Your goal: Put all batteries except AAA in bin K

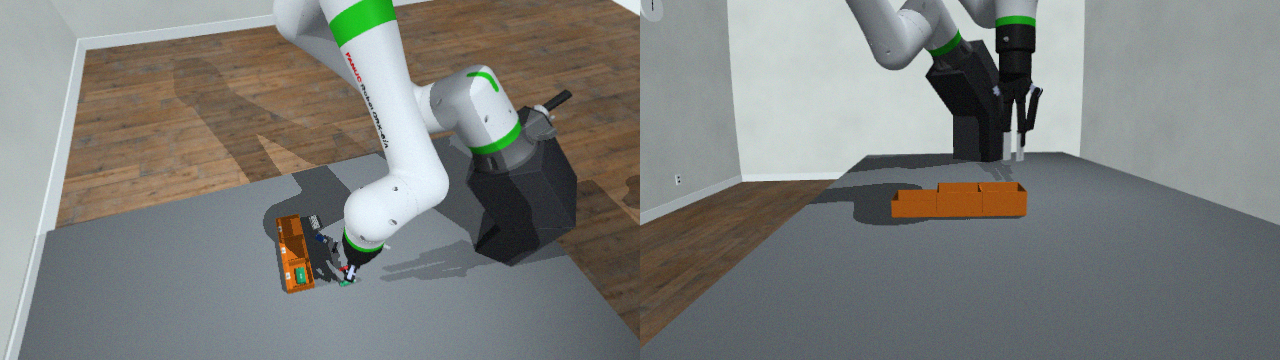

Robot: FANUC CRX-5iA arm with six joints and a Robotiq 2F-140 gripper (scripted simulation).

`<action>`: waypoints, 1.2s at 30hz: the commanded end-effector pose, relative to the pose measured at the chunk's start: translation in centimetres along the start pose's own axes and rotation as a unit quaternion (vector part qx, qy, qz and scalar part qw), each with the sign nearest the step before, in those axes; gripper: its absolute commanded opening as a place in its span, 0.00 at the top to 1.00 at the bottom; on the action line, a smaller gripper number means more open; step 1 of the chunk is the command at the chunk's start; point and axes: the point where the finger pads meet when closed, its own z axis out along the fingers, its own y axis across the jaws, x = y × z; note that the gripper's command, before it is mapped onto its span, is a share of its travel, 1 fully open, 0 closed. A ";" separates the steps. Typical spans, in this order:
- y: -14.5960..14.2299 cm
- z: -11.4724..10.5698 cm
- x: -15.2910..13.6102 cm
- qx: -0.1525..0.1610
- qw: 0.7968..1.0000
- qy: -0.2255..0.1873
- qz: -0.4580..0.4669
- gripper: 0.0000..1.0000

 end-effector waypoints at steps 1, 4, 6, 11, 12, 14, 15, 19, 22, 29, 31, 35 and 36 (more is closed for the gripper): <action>0.0 0.0 0.0 0.000 0.997 -0.002 -0.078 0.83; 0.0 0.0 0.0 0.001 0.993 -0.001 -0.119 0.83; 0.0 0.0 0.0 0.001 0.989 0.000 -0.146 0.83; 0.0 0.0 0.0 0.002 0.977 0.001 -0.213 0.83; 0.0 0.0 0.0 0.002 0.977 0.001 -0.213 0.83; 0.0 0.0 0.0 0.002 0.968 0.000 -0.252 0.83; 0.0 0.0 0.0 0.002 0.965 0.000 -0.262 0.83; 0.0 0.0 0.0 0.001 0.951 -0.003 -0.310 0.83; 0.0 0.0 0.0 0.000 0.939 -0.008 -0.344 0.83; 0.0 0.0 0.0 0.000 0.939 -0.008 -0.344 0.83; 0.0 0.0 0.0 0.000 0.939 -0.008 -0.344 0.83; 0.0 0.0 0.0 0.000 0.939 -0.008 -0.344 0.83; 0.0 0.0 0.0 0.000 0.939 -0.008 -0.344 0.83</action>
